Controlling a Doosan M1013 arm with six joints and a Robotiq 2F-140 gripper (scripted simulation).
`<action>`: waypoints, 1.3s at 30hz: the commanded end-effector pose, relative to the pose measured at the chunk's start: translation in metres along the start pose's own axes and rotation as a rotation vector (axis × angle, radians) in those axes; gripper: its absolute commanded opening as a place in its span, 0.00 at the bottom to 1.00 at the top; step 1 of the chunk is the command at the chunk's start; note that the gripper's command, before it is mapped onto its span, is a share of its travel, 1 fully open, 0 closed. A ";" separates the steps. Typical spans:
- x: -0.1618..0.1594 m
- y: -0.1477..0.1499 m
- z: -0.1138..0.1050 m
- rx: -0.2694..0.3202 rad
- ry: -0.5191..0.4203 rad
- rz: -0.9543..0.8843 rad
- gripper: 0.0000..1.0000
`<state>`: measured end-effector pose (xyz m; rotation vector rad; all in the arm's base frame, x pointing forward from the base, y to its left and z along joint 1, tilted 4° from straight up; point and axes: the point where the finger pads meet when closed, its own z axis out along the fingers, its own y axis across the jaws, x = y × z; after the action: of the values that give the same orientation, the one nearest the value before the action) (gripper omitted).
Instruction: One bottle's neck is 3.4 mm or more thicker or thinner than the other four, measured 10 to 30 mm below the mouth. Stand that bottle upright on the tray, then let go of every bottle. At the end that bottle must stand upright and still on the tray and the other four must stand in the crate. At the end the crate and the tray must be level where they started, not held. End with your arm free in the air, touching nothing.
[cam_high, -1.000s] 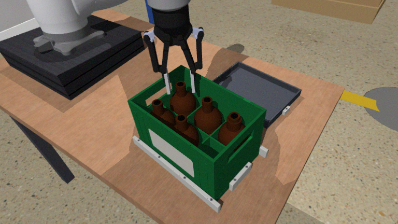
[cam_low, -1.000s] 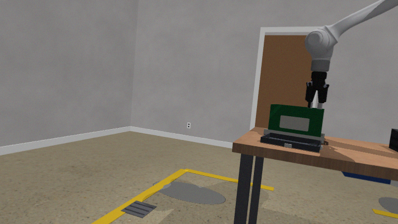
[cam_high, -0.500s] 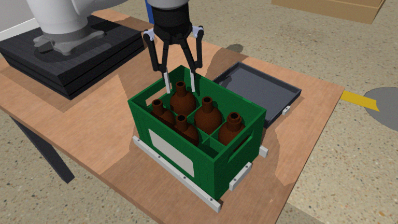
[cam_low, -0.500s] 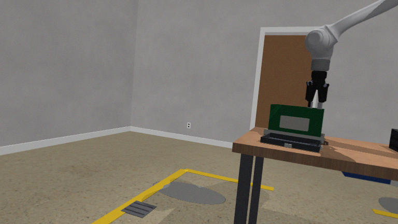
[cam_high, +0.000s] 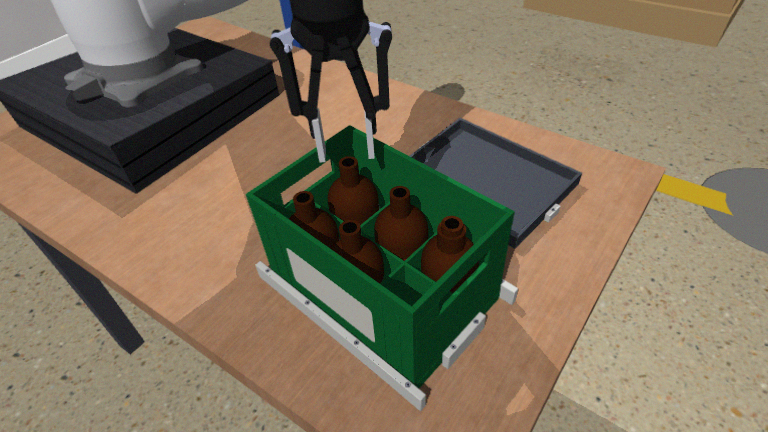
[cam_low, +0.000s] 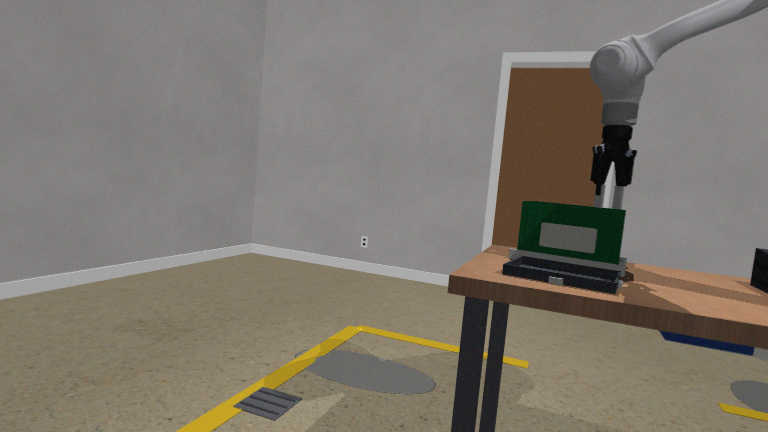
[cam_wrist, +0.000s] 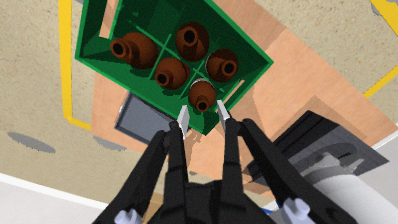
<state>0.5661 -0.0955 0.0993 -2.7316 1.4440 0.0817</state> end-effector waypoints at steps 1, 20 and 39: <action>0.000 0.000 -0.012 0.000 0.000 0.000 0.38; 0.000 0.000 -0.050 0.000 0.000 0.000 0.38; 0.000 0.000 -0.050 0.000 0.000 0.000 0.00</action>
<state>0.5672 -0.0990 0.1492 -2.7316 1.4440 0.0819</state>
